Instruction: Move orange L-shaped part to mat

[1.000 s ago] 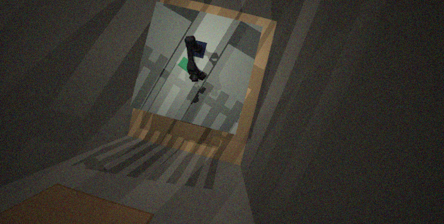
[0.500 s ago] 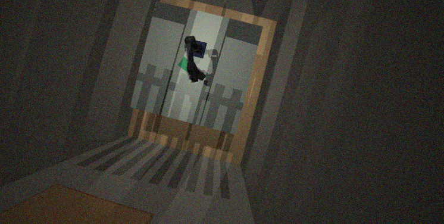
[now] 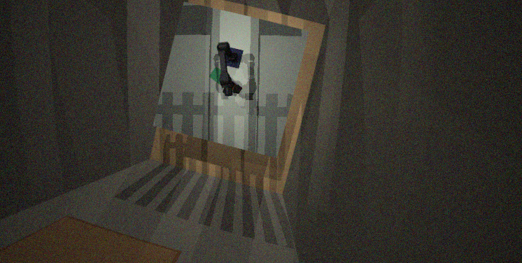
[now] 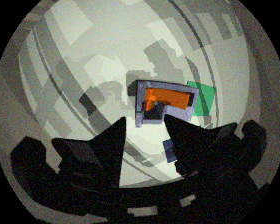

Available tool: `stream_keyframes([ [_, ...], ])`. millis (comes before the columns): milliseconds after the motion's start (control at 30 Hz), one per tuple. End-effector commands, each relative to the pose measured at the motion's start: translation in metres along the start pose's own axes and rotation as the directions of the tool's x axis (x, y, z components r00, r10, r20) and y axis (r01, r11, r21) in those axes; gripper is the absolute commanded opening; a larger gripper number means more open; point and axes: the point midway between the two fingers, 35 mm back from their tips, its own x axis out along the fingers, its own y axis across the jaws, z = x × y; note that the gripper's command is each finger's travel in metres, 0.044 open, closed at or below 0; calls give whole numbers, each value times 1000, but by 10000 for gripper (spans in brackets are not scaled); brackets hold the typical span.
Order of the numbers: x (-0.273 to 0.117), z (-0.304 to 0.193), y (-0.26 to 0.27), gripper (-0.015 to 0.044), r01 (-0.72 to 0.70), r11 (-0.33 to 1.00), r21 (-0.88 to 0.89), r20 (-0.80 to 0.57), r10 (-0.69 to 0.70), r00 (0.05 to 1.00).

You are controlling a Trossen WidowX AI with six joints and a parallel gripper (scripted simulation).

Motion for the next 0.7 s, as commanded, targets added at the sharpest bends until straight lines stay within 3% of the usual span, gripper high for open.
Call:
stream_keyframes([
  [0,-1,2,-11,280,3,983,-185,0,-3,1000],
  [167,-2,4,-33,280,6,822,-569,-1,-8,1000],
  [367,-3,5,-58,280,4,444,-896,-2,-14,1000],
  [533,-4,4,-75,280,-1,150,-989,-4,-18,1000],
  [667,-4,4,-76,280,-2,84,-996,-4,-18,1000],
])
